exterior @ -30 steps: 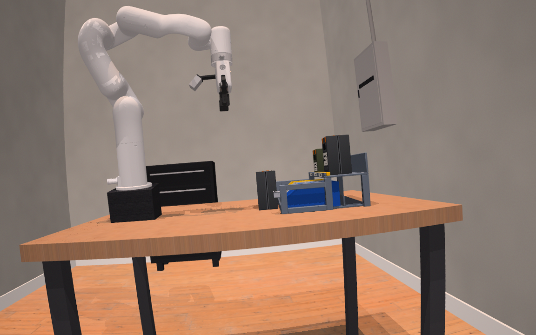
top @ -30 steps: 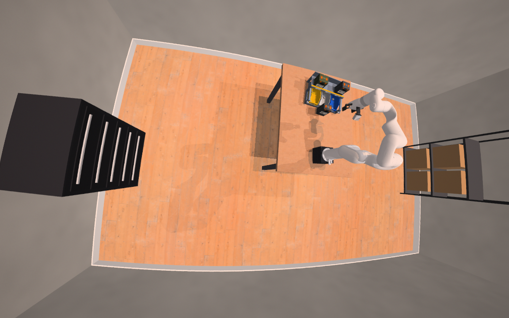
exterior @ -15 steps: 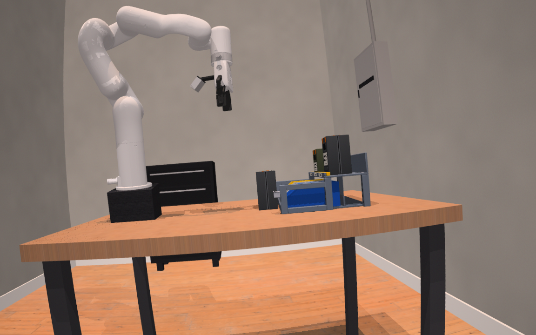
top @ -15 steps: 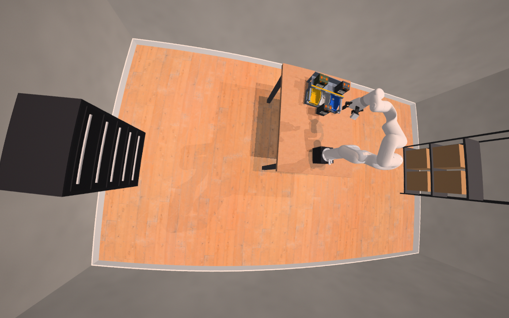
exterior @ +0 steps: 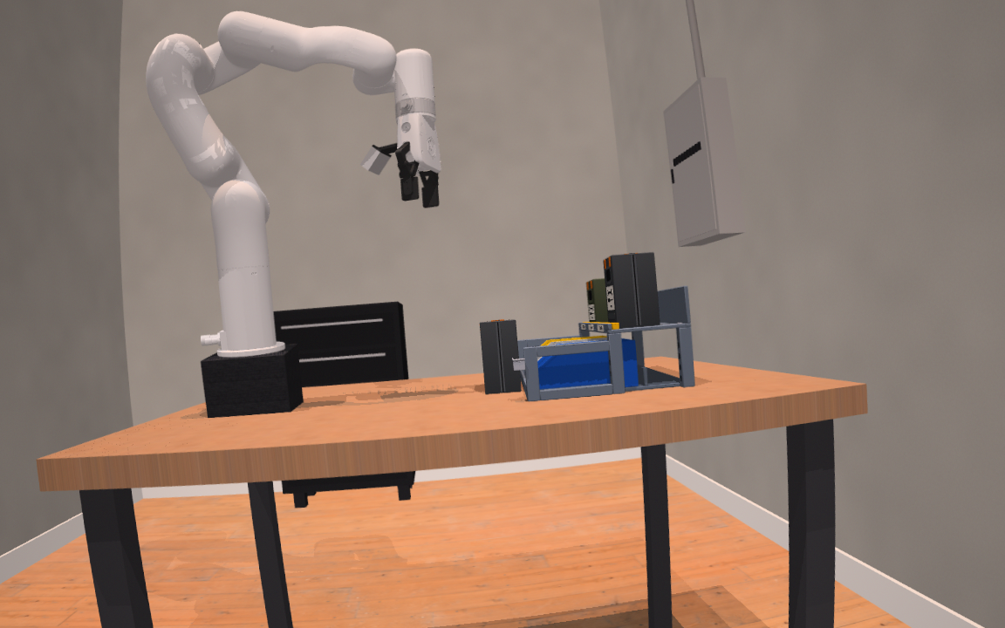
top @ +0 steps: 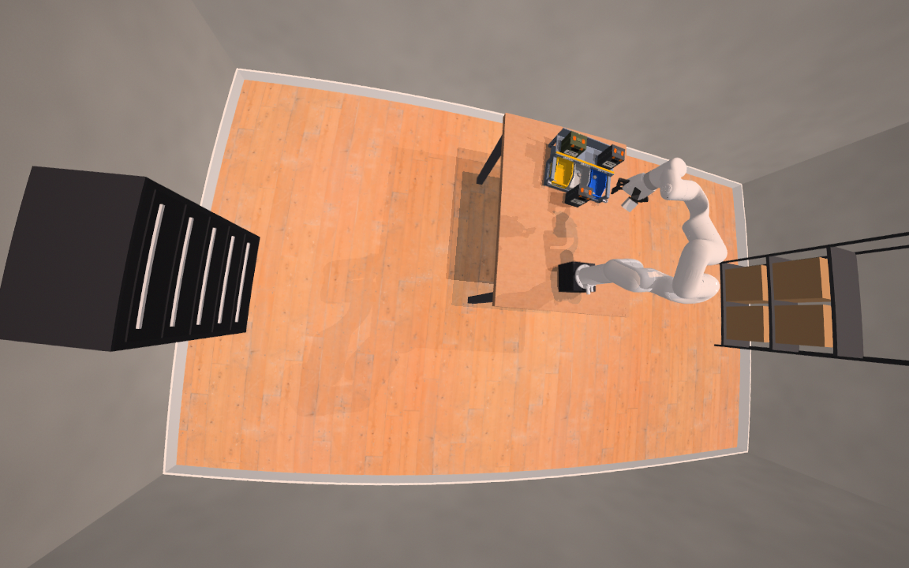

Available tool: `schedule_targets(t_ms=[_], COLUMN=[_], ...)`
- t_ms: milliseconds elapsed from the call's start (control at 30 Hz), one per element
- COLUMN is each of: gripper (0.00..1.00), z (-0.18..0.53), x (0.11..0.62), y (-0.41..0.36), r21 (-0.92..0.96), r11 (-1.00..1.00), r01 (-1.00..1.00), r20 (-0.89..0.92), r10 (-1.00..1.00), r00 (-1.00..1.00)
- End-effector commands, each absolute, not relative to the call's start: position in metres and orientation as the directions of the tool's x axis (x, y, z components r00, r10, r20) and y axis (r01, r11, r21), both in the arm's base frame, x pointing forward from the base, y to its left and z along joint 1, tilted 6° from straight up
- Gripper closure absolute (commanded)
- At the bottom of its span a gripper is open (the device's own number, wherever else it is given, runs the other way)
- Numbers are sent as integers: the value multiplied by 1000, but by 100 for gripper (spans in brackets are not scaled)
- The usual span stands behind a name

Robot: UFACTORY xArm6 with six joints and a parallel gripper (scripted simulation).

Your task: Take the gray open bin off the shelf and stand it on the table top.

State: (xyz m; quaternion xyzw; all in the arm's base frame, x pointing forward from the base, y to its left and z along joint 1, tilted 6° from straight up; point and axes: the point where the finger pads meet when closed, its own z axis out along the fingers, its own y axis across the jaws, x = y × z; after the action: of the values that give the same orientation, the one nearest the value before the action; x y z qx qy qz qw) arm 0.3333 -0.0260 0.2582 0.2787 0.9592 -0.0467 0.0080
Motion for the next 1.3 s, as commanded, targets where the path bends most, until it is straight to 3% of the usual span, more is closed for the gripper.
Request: schedule_targets(t_ms=[0,267,433,833,1000,1267], gripper=[0,0,0,0,0,0], z=[260,260,260,260,260,260], x=[334,334,334,334,334,334], y=[-26,-26,-26,-26,-26,-26], r21=[-87,-87,-70,-70,-48,-48], r11=[798,798,619,619,400,400], r01=[597,597,782,782,915,915], r20=[-56,-56,-76,-76,-91,-91], r10=[594,594,779,779,911,911], r00=[-802,-802,-623,-623,-402,-402])
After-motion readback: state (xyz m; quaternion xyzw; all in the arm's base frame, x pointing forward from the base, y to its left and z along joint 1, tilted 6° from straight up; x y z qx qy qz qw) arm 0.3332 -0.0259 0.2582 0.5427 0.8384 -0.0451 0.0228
